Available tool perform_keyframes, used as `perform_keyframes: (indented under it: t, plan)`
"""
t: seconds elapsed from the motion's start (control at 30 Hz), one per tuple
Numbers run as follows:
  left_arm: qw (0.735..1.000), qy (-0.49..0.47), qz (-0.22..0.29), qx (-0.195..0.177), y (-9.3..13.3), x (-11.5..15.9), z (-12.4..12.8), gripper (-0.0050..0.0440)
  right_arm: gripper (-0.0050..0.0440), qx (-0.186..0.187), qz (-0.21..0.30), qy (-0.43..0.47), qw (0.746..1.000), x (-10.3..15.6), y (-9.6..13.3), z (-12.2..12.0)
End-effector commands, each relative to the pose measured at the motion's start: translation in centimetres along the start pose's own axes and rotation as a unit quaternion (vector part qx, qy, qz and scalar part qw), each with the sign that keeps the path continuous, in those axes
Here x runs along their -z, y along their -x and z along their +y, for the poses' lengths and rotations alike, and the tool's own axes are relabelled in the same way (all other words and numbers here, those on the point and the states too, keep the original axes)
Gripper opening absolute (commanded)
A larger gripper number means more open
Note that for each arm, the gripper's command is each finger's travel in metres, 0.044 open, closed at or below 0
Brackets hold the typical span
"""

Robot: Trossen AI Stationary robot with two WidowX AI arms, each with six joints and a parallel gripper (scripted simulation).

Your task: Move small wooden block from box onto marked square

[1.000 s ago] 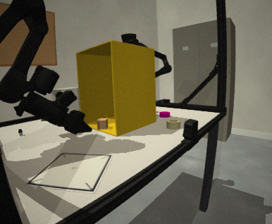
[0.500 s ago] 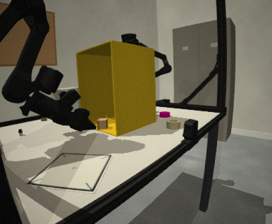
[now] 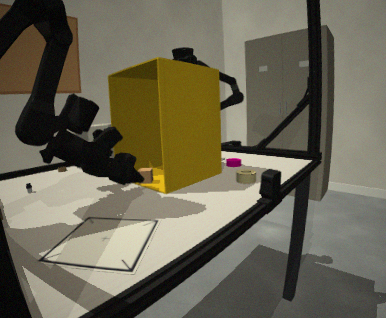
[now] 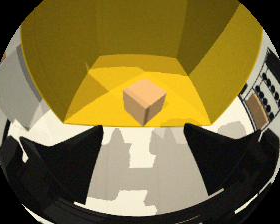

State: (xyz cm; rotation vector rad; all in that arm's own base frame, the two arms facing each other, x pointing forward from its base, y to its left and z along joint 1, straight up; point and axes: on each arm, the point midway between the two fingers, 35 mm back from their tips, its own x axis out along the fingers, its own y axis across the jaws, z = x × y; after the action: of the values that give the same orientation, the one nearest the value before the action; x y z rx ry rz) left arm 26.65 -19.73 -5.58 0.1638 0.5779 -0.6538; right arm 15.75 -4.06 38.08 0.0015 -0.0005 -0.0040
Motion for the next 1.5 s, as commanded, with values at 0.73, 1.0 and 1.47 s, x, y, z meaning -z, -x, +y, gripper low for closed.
perform_keyframes:
  t: [0.73,1.0,1.47]
  plan:
    - [1.000,-0.001,-0.001,0.000,-3.1,-2.2,0.0,0.0400,0.0400,-0.002,0.000,0.001,1.000,0.0,0.0,0.1]
    - [1.000,-0.006,0.003,-0.002,-3.8,-2.6,-0.1,0.0400,0.0400,-0.002,0.000,0.001,1.000,0.0,0.0,0.1]
    - [1.000,-0.017,0.011,-0.004,-5.4,-3.6,-0.2,0.0400,0.0400,-0.002,0.000,0.001,1.000,0.0,0.0,0.1]
